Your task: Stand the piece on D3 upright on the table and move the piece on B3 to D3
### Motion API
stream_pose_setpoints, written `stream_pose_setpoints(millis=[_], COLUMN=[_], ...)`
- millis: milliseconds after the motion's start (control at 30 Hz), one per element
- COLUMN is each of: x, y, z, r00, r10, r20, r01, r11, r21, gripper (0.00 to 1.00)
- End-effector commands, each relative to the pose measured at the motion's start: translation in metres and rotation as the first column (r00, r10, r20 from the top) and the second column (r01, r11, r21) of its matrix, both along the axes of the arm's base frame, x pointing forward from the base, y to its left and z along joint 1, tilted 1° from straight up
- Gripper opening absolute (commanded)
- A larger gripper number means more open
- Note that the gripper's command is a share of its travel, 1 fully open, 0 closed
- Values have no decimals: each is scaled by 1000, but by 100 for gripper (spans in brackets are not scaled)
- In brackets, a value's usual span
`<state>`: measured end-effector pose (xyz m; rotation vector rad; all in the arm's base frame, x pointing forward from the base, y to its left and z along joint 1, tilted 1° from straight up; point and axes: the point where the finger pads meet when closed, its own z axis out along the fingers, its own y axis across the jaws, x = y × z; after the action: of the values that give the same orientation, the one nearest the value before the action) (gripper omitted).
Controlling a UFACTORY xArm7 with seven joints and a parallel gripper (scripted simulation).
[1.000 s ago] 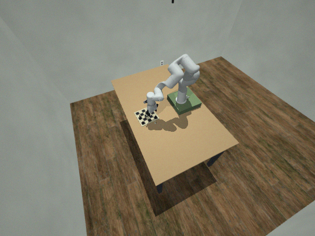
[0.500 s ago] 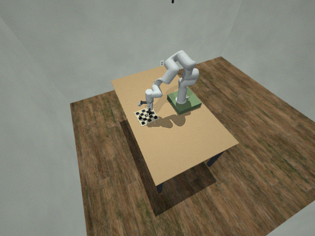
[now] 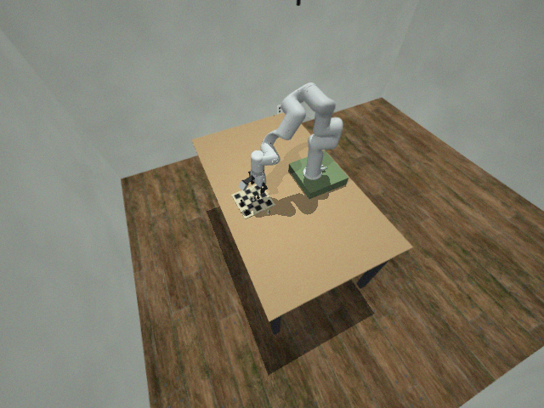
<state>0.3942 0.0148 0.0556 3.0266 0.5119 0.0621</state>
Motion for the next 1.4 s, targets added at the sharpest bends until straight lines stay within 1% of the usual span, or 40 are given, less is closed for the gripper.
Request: stream_pose_setpoints(millis=[0, 33, 67, 167, 233, 267, 1367], x=[2, 2, 2, 2, 2, 2, 2], y=[-2, -2, -3, -3, -3, -3, -3], z=[1, 1, 1, 1, 1, 1, 1], r00=[975, 975, 930, 889, 888, 888, 888], r10=[221, 221, 367, 456, 459, 459, 459], r20=[-21, -21, -27, -33, -33, -33, -33], r01=[-220, -220, -365, -454, -456, -456, -456], r11=[975, 975, 930, 889, 887, 887, 887], r21=[36, 36, 50, 68, 68, 68, 68], gripper=[100, 100, 100, 100, 100, 34, 34])
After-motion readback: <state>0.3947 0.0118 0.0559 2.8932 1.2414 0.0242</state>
